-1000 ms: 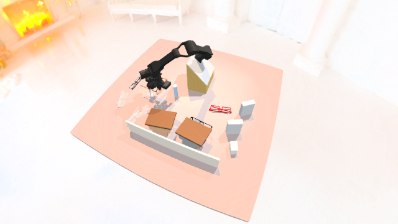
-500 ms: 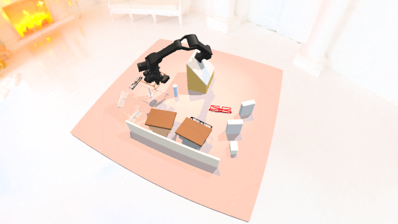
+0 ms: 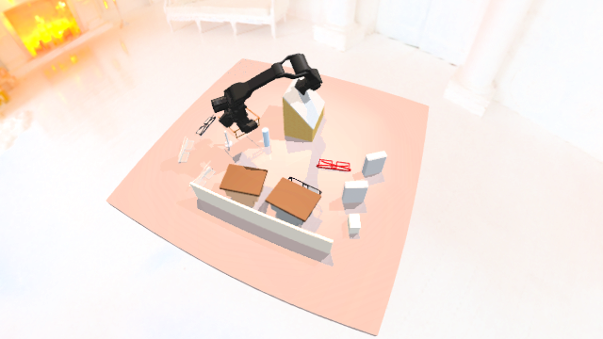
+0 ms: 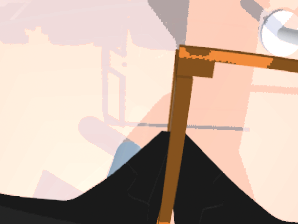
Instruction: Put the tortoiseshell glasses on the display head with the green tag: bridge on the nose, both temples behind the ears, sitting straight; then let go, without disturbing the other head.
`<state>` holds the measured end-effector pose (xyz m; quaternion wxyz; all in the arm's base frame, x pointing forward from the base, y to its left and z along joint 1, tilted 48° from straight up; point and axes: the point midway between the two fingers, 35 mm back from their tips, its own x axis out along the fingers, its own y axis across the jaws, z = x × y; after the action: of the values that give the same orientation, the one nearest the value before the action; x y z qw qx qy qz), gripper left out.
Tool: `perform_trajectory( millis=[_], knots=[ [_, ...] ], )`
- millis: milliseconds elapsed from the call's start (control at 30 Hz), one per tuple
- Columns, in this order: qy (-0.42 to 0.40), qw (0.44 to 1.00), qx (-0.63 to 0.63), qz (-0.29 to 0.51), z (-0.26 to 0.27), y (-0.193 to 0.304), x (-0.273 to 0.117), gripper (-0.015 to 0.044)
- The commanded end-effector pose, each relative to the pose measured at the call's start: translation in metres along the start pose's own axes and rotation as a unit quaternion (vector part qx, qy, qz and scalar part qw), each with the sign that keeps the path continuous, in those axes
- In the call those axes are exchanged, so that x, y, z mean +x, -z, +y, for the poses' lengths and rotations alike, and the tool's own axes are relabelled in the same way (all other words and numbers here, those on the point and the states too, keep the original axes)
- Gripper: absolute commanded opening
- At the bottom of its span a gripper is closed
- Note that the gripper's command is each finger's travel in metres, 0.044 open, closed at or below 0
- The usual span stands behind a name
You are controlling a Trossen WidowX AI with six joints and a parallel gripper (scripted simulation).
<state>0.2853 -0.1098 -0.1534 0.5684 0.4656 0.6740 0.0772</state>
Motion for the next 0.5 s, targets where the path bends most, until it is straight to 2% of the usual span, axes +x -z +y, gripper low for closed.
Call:
perform_trajectory(
  millis=[0,467],
  knots=[
    [-0.001,0.998,0.062,0.005,0.013,0.005,0.003,0.0000],
    [-0.002,0.968,0.253,0.007,0.054,0.013,0.004,0.0000]
  ],
)
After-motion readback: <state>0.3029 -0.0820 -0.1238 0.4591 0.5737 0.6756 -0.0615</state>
